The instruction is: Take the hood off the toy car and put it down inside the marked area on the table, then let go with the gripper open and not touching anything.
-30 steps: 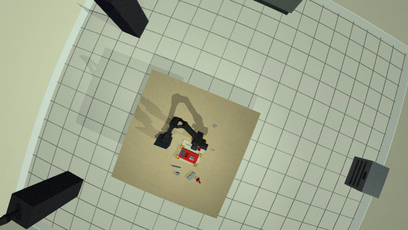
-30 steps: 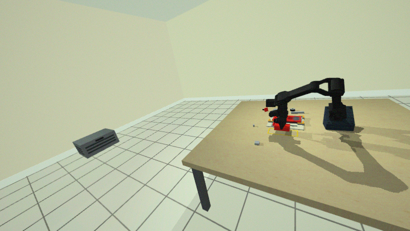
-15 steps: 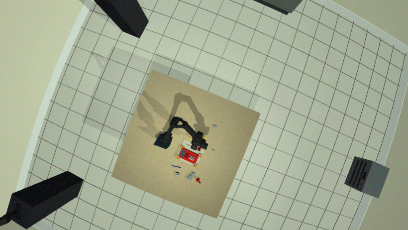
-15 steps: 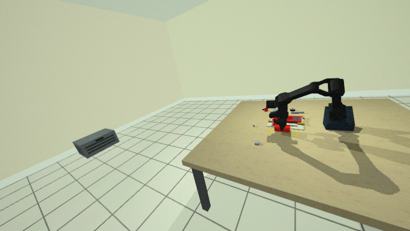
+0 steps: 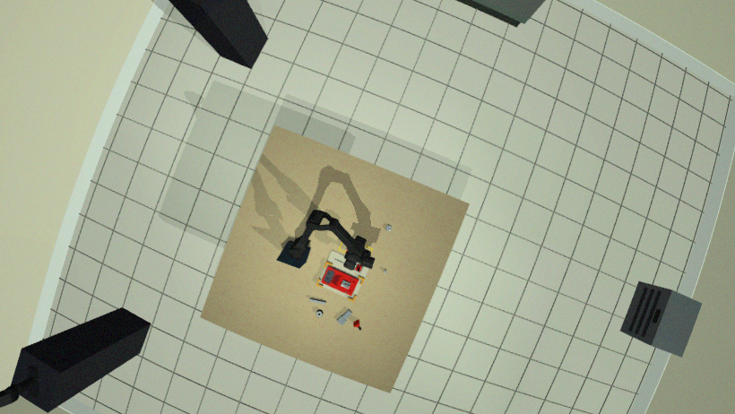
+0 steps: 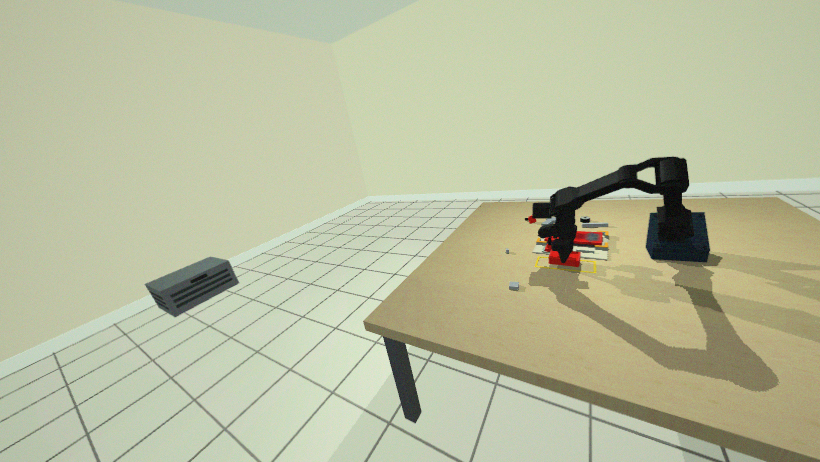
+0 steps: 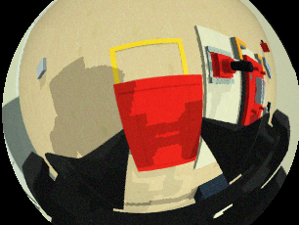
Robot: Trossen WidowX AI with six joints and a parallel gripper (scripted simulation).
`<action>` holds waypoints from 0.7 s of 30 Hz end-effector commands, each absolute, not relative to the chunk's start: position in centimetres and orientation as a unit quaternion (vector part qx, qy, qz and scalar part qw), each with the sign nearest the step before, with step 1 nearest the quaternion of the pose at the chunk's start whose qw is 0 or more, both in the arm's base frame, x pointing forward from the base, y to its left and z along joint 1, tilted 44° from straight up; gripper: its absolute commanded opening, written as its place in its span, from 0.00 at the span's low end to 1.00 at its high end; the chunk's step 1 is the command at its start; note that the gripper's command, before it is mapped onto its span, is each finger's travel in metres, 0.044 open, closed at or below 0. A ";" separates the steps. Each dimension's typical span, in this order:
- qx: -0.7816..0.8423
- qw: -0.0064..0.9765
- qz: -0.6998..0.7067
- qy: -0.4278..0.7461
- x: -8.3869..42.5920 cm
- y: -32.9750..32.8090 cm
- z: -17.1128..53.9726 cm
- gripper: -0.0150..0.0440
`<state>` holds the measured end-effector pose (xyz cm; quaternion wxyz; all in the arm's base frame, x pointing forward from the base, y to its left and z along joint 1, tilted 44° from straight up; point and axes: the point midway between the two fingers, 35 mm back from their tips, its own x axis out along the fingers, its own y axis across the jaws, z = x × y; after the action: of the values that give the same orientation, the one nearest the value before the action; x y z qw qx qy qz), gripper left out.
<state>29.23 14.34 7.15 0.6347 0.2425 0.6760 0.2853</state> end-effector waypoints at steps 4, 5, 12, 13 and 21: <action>0.245 0.633 0.285 0.677 29.1 14.6 6.9 0.25; 0.245 0.633 0.285 0.677 29.1 14.7 6.8 0.25; 0.246 0.633 0.285 0.677 29.1 14.9 6.6 0.25; 0.246 0.633 0.285 0.677 29.1 14.9 6.5 0.25; 0.246 0.633 0.285 0.677 29.1 15.2 6.3 0.25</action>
<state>29.14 15.06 6.43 0.6347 0.2428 0.6758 0.2856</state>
